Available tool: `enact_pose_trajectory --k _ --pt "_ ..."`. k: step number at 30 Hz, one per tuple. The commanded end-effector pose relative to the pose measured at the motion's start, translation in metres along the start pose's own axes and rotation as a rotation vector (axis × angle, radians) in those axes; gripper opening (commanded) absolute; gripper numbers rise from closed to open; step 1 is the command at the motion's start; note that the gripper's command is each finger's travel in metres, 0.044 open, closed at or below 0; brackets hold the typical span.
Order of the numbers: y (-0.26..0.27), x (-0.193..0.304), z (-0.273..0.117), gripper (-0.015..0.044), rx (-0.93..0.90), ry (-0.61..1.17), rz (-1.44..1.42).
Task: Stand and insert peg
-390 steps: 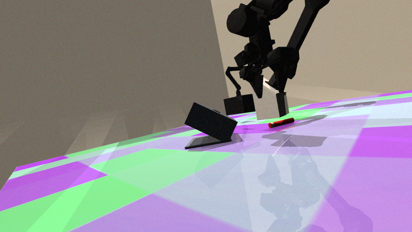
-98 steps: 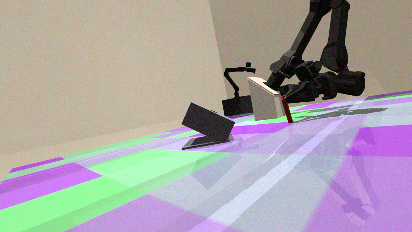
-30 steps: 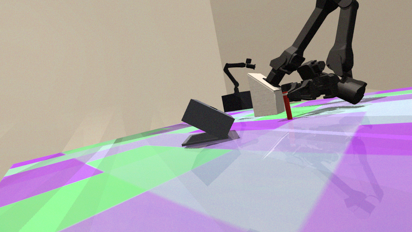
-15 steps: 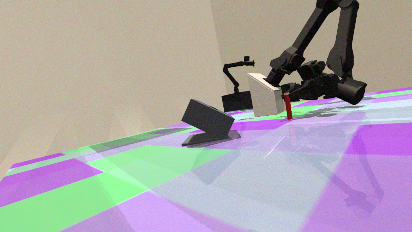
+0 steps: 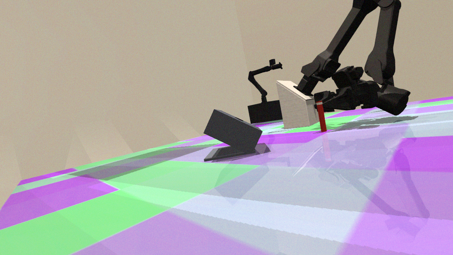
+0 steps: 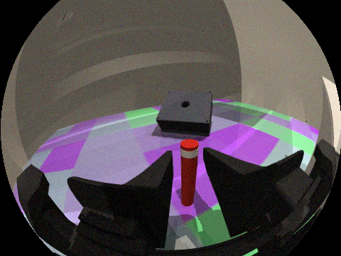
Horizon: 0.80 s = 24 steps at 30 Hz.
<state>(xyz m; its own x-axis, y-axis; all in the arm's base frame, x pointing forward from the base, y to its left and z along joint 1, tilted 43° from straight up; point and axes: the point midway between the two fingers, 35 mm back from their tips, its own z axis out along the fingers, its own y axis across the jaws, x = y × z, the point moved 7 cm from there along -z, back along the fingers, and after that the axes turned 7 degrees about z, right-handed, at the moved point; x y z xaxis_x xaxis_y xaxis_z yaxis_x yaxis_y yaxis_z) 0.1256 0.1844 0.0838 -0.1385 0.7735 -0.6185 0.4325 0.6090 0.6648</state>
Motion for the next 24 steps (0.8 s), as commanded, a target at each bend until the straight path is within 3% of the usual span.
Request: enact_pose_trajectory --k 1,12,24 --pt "0.0 0.0 0.0 0.0156 0.001 0.001 0.0" --pt "0.0 0.0 0.0 0.044 0.001 0.001 0.0" --pt "0.006 -0.012 0.001 0.044 0.014 0.005 -0.002"
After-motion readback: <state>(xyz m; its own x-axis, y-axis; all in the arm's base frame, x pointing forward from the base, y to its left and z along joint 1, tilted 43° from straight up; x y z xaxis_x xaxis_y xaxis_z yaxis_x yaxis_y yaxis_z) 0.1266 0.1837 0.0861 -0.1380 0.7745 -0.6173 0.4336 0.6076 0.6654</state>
